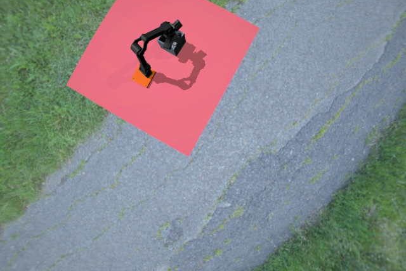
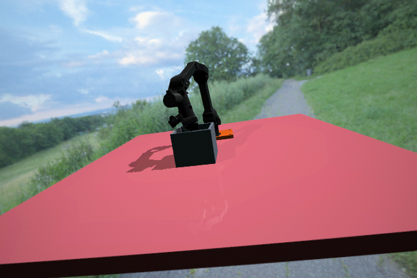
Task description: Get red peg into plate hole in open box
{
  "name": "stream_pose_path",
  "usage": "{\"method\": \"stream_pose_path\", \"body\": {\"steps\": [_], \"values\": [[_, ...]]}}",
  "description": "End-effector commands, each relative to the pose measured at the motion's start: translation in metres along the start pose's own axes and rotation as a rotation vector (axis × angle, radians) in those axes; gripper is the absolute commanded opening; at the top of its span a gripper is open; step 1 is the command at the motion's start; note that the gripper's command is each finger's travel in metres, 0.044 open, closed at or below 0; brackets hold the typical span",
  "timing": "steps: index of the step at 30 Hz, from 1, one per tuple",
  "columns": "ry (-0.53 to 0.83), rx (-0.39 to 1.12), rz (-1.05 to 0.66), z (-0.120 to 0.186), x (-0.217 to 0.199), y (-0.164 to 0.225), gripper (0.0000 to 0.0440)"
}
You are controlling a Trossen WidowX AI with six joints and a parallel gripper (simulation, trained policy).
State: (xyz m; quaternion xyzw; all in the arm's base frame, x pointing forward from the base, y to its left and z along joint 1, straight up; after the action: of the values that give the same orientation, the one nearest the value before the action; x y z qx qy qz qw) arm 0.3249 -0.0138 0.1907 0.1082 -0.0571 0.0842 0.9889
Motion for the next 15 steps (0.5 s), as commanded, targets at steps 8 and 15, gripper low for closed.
{"method": "stream_pose_path", "body": {"steps": [8,15], "values": [[-0.029,0.087,0.008,0.010,0.017,-0.010,0.0133],[-0.076,0.142,0.016,0.024,0.025,-0.012,0.0130]]}}
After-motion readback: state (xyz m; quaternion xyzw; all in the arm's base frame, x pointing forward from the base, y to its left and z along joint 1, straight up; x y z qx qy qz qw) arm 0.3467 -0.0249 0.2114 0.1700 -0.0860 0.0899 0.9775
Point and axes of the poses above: the point midway between the two fingers, 35 mm back from their tips, its own z axis back along the fingers, its own x axis across the jaws, y = z × x, the point moved 9 cm from there along z, back along the fingers, and after that the axes turned 13 degrees about -z, right-handed, at the moved point
